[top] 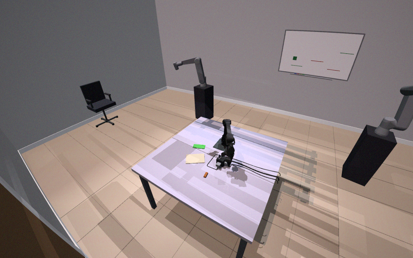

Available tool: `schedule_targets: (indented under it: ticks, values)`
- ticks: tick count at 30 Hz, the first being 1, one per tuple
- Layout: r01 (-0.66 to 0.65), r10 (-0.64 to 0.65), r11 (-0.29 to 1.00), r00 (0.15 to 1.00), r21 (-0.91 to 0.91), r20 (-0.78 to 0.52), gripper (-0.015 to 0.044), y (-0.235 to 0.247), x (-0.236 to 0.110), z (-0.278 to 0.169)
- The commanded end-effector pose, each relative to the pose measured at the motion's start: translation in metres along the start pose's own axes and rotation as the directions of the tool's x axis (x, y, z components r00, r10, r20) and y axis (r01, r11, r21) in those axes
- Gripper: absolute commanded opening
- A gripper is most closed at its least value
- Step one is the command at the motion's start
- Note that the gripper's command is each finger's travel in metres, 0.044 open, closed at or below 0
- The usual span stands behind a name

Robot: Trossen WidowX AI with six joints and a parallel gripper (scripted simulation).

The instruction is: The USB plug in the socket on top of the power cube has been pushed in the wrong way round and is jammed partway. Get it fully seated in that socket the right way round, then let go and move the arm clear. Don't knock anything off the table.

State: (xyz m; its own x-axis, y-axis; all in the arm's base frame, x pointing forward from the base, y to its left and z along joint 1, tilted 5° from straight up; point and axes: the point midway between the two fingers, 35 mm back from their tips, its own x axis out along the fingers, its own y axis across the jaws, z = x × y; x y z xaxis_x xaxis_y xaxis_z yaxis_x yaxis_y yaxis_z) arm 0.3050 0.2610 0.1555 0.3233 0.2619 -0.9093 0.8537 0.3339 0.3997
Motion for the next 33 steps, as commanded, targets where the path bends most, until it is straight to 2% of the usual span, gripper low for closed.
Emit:
schedule_targets:
  ticks: [1,5,7,33]
  values:
    - [0.119,-0.127,0.987,0.989,0.107,0.07,0.044,-0.023,-0.034,0.061]
    - [0.239,-0.269,0.944,0.957,0.229,0.107,0.044,-0.056,-0.069,0.108]
    - [0.266,-0.302,0.929,0.947,0.258,0.109,0.044,-0.064,-0.077,0.116]
    - [0.267,-0.302,0.928,0.947,0.259,0.109,0.044,-0.069,-0.059,0.116]
